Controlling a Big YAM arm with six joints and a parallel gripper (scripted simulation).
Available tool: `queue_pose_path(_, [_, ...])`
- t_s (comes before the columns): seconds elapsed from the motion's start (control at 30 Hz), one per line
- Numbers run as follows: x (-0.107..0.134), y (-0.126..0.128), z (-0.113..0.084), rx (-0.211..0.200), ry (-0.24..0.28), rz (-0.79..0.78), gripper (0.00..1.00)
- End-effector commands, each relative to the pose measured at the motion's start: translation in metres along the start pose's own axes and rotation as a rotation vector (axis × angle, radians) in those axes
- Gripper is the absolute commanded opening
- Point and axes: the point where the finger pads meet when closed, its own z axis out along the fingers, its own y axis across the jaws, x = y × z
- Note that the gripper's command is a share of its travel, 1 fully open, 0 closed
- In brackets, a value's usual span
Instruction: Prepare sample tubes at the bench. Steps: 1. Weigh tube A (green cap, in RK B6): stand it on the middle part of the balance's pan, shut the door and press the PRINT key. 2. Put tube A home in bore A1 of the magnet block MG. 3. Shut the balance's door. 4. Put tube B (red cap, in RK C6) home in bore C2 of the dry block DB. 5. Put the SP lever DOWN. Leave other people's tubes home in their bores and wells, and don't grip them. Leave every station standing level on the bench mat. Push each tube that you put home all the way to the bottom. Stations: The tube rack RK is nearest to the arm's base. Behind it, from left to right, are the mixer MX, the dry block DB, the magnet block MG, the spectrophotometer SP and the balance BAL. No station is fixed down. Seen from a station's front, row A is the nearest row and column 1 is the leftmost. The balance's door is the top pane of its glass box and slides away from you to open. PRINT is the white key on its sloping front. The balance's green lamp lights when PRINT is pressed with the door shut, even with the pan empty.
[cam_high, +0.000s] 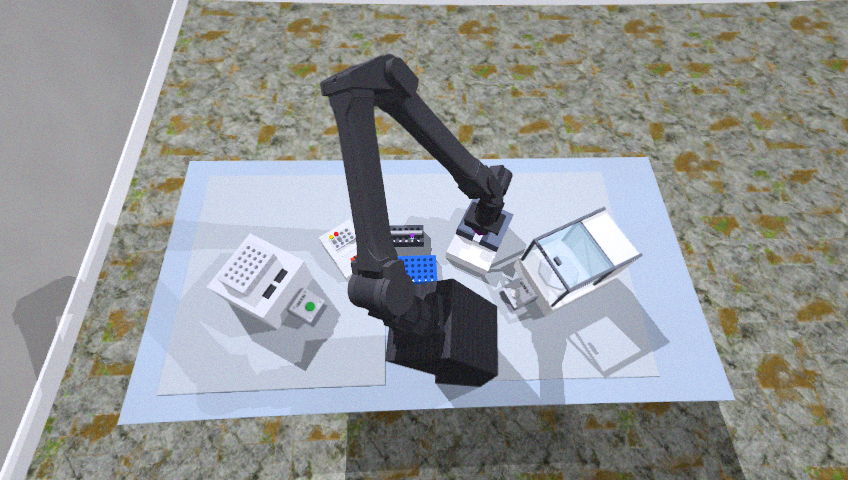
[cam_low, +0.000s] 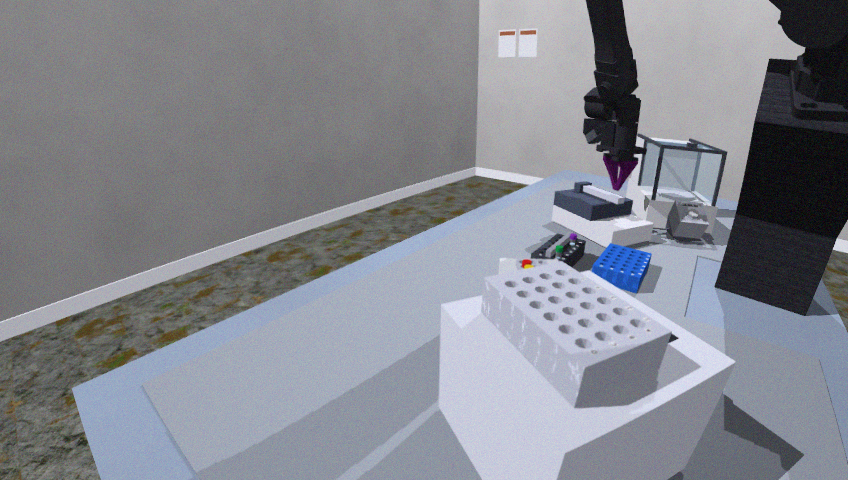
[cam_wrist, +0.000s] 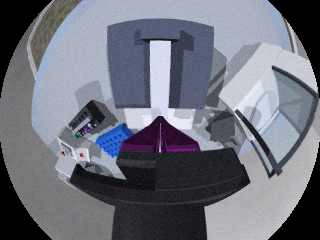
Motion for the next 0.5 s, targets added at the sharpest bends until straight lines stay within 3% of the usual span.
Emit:
queue_pose_path(0.0, [-0.0059,0.0029,0.0096,0.001,-0.005,0.0,0.0])
queue_pose_path(0.27, [-0.0005,0.002,0.0178,0.002,0.002,0.006,0.0])
queue_pose_path(0.4, [-0.0054,0.0016,0.0086,-0.001,-0.012,0.006,0.0])
queue_pose_path(0.47, [-0.0012,0.0022,0.0183,0.002,0.001,0.005,0.0])
